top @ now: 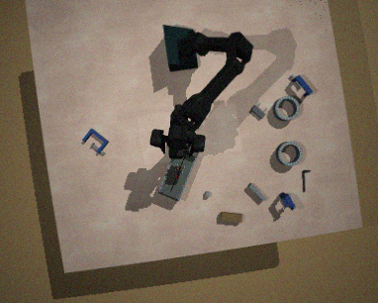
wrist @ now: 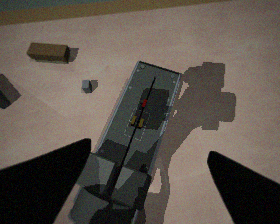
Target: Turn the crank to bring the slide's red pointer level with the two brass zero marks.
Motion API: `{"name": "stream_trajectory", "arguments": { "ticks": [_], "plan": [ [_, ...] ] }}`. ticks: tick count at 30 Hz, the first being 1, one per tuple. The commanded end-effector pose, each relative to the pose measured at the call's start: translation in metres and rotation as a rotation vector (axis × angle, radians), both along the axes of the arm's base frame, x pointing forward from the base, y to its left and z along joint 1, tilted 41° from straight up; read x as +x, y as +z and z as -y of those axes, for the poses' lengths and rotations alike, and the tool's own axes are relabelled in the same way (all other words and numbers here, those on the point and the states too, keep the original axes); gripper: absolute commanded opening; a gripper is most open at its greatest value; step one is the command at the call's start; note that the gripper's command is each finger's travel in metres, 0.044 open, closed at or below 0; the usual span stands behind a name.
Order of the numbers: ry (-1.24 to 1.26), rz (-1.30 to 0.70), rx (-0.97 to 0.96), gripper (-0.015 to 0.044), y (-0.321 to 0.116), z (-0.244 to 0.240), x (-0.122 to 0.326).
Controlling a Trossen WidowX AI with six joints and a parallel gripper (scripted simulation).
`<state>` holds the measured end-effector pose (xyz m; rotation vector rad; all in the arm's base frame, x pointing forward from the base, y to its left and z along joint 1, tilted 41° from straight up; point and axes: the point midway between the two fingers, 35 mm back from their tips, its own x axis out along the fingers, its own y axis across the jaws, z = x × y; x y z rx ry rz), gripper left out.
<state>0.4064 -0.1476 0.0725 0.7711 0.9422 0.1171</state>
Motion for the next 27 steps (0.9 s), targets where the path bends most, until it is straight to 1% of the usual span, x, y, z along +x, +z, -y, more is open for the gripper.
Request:
{"name": "stream_trajectory", "arguments": {
  "ticks": [1,7,27],
  "plan": [
    [0.008,-0.008,0.022,0.044,-0.016,-0.013,0.002],
    [0.008,-0.006,0.024,0.044,-0.039,-0.034,0.001],
    [0.008,-0.006,0.024,0.044,-0.04,-0.035,0.001]
  ]
}}
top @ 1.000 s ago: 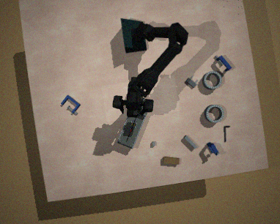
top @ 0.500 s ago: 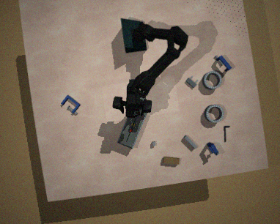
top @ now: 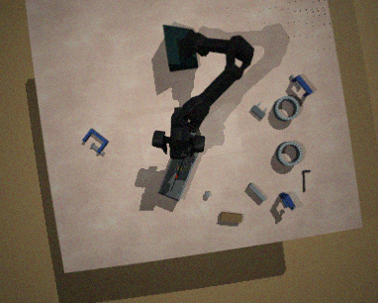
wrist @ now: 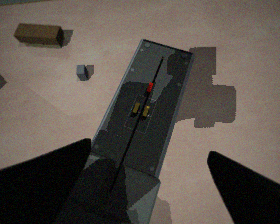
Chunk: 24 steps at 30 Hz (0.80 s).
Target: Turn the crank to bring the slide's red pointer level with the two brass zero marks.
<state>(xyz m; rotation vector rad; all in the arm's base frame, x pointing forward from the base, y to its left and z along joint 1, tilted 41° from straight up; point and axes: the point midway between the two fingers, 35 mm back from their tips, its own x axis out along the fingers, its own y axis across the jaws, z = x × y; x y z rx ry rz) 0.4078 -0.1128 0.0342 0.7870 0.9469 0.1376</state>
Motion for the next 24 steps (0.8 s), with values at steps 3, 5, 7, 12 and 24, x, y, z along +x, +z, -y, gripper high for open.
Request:
{"name": "stream_trajectory", "arguments": {
  "ticks": [3,5,7,12,24],
  "plan": [
    [-0.003,-0.006,0.0,0.044,0.005,0.005,0.0],
    [-0.002,-0.005,-0.001,0.044,0.014,0.013,0.001],
    [-0.001,-0.004,-0.001,0.044,0.023,0.021,0.001],
    [-0.002,-0.002,-0.002,0.044,0.037,0.031,-0.001],
    [-0.107,-0.05,-0.037,0.044,0.063,0.011,-0.04]
  ]
}}
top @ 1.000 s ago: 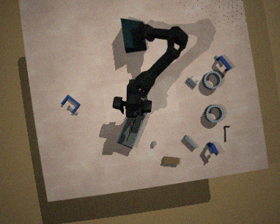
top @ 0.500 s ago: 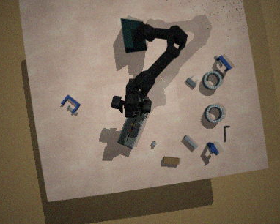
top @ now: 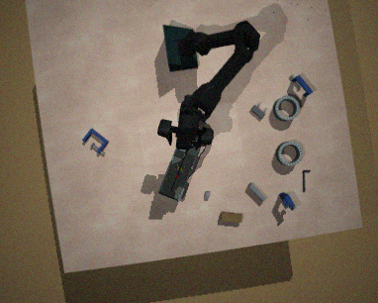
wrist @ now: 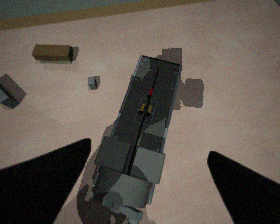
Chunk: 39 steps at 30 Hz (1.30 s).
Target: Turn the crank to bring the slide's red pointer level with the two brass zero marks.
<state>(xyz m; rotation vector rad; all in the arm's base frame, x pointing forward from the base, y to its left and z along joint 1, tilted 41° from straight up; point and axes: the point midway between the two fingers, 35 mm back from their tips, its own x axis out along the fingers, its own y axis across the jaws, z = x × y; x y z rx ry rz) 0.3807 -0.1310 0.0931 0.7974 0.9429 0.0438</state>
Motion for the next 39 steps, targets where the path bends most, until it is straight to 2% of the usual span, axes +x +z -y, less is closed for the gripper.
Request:
{"name": "stream_trajectory", "arguments": {
  "ticks": [1,17,39],
  "plan": [
    [-0.04,-0.023,-0.008,0.044,0.005,-0.009,-0.017],
    [-0.2,-0.062,-0.049,0.044,0.018,-0.035,-0.076],
    [-0.201,-0.061,-0.048,0.044,-0.024,-0.071,-0.076]
  ]
}}
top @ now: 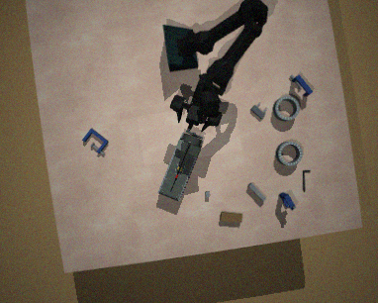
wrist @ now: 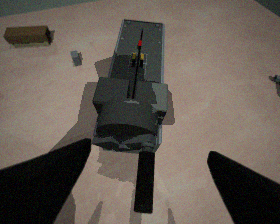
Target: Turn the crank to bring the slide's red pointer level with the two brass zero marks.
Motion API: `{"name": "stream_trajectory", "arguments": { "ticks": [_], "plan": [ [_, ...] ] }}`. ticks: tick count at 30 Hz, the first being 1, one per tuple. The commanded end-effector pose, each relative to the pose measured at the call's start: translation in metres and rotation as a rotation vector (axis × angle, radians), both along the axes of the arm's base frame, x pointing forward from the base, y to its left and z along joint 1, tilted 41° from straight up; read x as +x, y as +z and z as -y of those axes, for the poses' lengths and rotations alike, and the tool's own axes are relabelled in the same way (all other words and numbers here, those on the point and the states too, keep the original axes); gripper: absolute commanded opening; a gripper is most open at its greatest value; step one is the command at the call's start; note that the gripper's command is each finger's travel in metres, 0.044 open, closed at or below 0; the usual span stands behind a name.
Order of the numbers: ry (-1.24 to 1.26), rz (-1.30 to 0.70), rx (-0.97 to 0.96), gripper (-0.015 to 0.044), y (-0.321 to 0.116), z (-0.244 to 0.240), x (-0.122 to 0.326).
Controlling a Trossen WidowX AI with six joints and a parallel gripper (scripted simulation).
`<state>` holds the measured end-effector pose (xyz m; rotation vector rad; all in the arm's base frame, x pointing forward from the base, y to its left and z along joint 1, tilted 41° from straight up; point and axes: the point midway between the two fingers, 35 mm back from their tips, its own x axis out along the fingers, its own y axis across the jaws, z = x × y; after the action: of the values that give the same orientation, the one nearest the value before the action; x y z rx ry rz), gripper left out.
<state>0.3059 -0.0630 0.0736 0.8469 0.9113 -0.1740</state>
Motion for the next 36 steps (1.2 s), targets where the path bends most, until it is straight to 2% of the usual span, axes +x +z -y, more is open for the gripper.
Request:
{"name": "stream_trajectory", "arguments": {
  "ticks": [1,36],
  "plan": [
    [-0.003,-0.005,0.001,0.044,-0.006,-0.004,-0.001],
    [-0.004,-0.003,0.004,0.044,-0.048,-0.04,-0.002]
  ]
}}
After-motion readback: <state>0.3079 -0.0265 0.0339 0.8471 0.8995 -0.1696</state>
